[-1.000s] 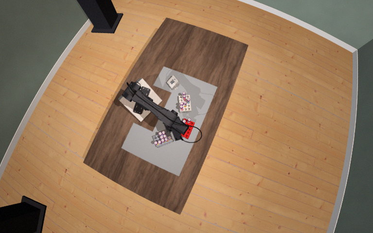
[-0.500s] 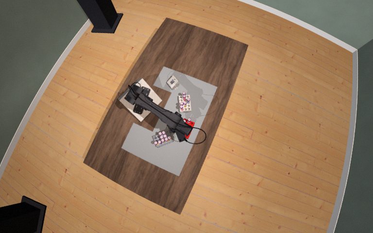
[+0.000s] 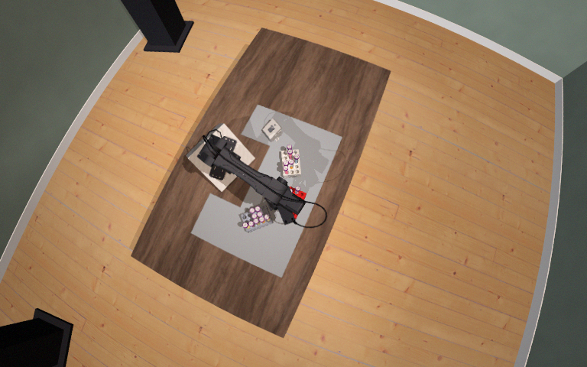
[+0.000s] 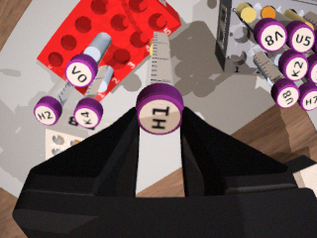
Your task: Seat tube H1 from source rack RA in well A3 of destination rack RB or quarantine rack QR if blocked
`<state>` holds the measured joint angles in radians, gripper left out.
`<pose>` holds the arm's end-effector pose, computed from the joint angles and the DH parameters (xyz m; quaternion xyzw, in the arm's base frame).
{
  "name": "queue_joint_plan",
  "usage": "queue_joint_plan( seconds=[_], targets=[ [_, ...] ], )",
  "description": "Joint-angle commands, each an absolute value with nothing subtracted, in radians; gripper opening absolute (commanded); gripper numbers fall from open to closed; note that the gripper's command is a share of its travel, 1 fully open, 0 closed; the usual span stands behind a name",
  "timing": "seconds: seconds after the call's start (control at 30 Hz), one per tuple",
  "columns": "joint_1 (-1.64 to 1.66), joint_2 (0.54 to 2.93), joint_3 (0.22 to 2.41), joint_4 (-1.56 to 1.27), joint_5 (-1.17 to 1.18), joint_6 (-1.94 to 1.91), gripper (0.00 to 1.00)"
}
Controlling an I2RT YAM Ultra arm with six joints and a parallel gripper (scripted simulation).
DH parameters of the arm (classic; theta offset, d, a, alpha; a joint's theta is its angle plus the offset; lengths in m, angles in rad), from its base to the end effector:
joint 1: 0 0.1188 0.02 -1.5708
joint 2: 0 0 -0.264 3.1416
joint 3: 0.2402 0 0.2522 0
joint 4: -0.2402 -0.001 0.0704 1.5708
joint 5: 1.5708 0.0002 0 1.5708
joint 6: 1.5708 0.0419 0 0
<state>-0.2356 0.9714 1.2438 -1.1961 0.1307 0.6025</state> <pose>0.1528 -0.0413 0.3710 0.4039 0.8558 -0.0030 0.3232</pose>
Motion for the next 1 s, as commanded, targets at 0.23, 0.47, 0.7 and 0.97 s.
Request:
queue_joint_plan(
  seconds=[0.23, 0.47, 0.7, 0.97],
  targets=[
    [-0.233, 0.966, 1.264, -1.196, 0.140, 0.611, 0.00],
    [-0.233, 0.966, 1.264, -1.196, 0.140, 0.611, 0.00],
    [-0.230, 0.981, 1.287, -1.201, 0.147, 0.617, 0.00],
    [-0.256, 1.003, 1.308, -1.196, 0.128, 0.593, 0.00]
  ],
)
